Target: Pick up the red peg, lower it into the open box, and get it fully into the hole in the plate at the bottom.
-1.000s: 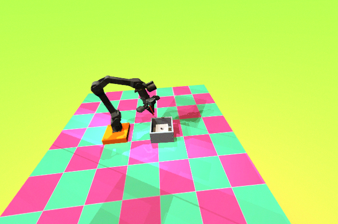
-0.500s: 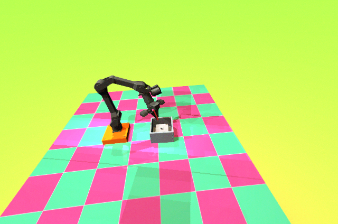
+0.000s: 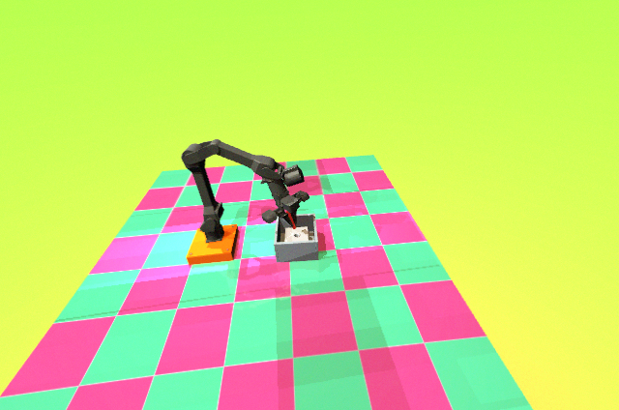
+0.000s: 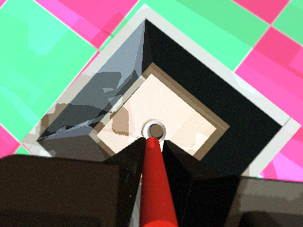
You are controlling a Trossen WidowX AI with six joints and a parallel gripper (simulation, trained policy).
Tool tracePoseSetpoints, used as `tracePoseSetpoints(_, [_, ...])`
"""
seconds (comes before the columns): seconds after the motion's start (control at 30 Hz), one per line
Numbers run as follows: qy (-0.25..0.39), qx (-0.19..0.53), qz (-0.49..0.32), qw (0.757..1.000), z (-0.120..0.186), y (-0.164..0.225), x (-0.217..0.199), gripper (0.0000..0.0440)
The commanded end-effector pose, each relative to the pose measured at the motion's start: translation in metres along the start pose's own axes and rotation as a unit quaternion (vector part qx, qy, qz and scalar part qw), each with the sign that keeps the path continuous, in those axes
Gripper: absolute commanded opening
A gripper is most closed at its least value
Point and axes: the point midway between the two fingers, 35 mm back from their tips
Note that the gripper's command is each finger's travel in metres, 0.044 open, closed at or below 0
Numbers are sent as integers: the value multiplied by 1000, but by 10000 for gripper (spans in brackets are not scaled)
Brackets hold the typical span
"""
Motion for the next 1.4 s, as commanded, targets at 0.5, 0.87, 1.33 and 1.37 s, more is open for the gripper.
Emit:
tracePoseSetpoints(0.5, [49,25,28,998,-47,-8,-2,163])
tracePoseSetpoints(0.87, [40,8,46,998,-52,-34,24,384])
tracePoseSetpoints(1.33, [8,-40,44,998,-45,-76,54,440])
tracePoseSetpoints(1.37, [6,-45,43,998,-44,-79,56,440])
Point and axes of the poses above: the point midway between the two fingers, 35 mm back from their tips, its own z axis back along the fingers, its own x axis across the jaws, y = z × x, and after that the axes turned 15 degrees about -z, right-handed
